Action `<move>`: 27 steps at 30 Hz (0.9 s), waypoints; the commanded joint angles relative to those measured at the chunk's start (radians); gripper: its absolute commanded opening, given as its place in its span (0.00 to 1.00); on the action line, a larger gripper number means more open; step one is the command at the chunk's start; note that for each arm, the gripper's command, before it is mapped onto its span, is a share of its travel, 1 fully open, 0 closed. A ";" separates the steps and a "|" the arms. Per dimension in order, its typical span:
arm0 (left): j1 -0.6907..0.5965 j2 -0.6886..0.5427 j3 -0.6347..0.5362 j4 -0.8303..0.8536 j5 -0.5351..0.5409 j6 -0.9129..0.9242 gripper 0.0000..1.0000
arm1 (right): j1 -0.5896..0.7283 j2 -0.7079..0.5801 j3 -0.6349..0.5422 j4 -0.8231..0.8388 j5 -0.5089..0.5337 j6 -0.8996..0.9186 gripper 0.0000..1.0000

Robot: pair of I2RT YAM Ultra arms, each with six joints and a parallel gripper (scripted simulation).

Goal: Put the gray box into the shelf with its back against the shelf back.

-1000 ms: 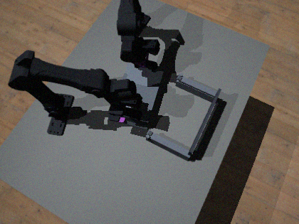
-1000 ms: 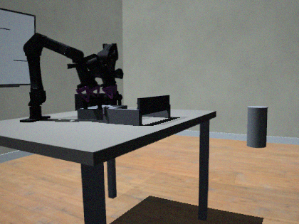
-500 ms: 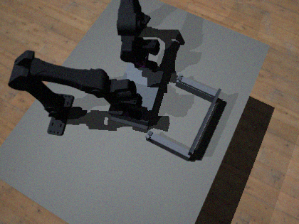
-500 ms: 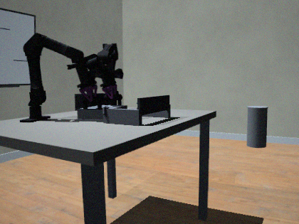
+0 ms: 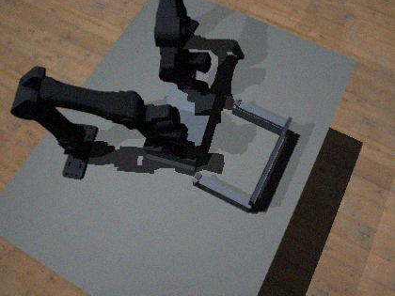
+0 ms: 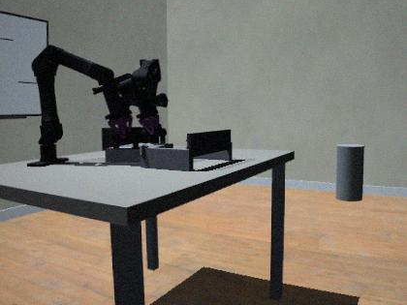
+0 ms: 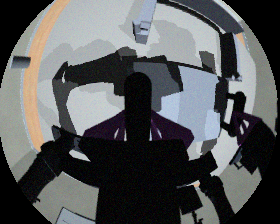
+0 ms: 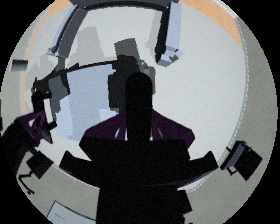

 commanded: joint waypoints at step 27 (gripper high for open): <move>0.026 -0.040 0.099 -0.079 -0.020 0.015 0.15 | -0.018 -0.035 0.117 -0.054 0.007 -0.010 0.15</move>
